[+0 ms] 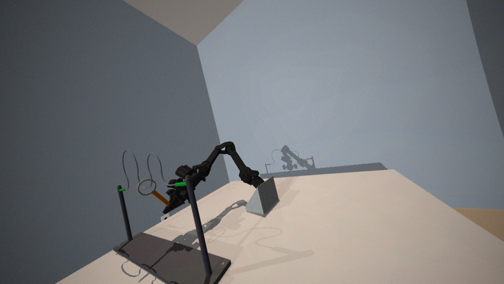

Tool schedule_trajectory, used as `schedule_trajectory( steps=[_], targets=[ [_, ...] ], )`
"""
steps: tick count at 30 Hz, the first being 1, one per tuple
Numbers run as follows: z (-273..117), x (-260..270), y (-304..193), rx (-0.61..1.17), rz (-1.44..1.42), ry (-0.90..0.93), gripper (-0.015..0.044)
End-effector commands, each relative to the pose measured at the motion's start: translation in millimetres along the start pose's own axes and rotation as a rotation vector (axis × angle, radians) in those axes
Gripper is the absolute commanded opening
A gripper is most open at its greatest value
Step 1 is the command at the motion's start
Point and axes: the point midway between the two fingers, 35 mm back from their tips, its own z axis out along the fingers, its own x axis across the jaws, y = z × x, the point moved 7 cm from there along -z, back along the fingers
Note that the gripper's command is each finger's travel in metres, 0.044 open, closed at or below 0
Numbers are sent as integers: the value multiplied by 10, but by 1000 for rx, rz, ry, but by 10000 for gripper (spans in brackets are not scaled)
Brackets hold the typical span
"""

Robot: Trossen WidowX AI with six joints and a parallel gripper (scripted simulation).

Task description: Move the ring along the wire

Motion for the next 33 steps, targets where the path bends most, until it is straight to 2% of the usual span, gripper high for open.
schedule_trajectory(
  steps=[1,17,33],
  targets=[
    [-8,79,-17,7,24,14,-150],
    [-70,389,24,29,208,118,-150],
    [-218,763,205,68,523,296,-150]
  ],
)
